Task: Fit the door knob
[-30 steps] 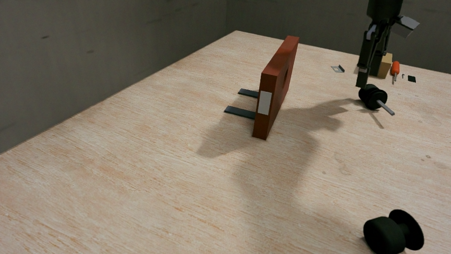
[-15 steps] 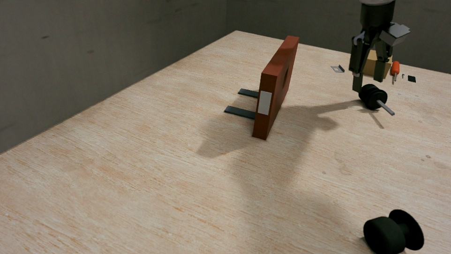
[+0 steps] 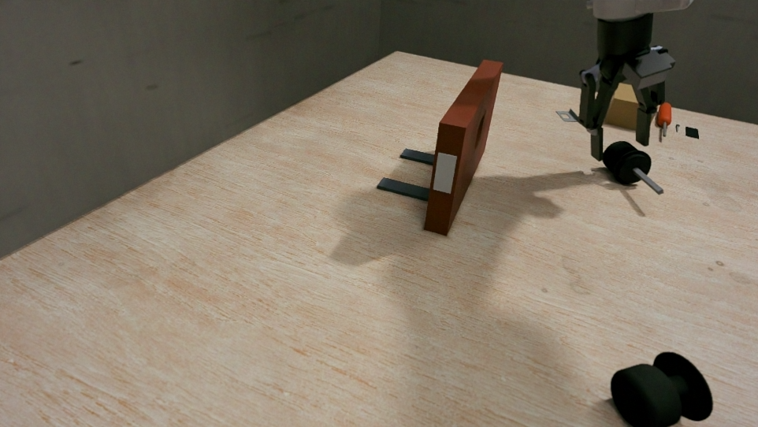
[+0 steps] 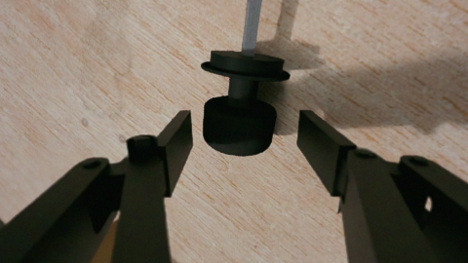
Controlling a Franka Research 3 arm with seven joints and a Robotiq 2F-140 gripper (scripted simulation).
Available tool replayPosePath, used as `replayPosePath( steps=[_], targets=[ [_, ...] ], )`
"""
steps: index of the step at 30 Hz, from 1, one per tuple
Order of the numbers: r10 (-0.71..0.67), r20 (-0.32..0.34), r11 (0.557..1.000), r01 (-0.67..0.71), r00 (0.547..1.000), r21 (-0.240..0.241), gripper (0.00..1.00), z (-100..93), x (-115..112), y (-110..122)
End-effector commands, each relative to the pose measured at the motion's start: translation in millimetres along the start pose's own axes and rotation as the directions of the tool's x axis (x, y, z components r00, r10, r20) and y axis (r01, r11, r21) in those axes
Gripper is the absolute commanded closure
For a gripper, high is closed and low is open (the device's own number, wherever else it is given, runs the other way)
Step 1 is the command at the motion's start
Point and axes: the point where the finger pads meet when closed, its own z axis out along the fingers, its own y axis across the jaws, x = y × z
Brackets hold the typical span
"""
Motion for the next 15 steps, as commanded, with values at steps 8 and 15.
replayPosePath(
  steps=[8,15],
  targets=[
    [0.109,0.001,0.994,-0.109,0.994,0.02,0.43,19.1,0.9,-3.2],
    [0.109,0.001,0.994,-0.109,0.994,0.02,0.43,19.1,0.9,-3.2]
  ],
)
